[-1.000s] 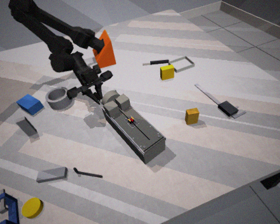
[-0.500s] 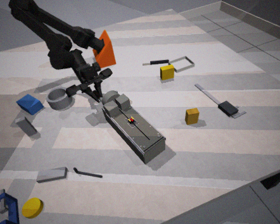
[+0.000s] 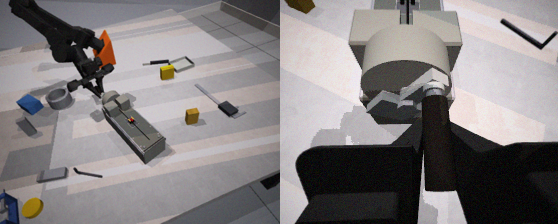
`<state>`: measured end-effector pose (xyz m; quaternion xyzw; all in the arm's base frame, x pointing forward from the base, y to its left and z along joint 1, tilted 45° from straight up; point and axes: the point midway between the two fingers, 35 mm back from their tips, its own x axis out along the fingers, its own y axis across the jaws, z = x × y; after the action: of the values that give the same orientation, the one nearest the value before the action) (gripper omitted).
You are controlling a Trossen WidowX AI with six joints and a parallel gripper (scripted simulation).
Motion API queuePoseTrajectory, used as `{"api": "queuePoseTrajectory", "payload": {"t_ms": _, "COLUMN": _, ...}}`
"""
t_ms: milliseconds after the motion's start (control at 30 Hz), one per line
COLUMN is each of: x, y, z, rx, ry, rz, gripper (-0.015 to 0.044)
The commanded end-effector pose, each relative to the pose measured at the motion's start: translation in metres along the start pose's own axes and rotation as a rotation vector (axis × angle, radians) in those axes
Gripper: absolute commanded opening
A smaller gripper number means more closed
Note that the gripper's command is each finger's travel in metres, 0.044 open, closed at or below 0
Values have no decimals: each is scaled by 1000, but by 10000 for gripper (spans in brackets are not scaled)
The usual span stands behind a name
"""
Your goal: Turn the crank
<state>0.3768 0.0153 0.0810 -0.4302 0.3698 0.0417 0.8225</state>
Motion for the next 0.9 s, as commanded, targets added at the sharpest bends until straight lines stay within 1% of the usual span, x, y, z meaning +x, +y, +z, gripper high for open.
{"api": "queuePoseTrajectory", "payload": {"t_ms": 0, "x": -4, "y": 8, "z": 4, "rx": -5, "ry": -9, "rz": 9, "gripper": 0}}
{"api": "queuePoseTrajectory", "payload": {"t_ms": 867, "x": -5, "y": 22, "z": 4, "rx": -4, "ry": -9, "rz": 9, "gripper": 0}}
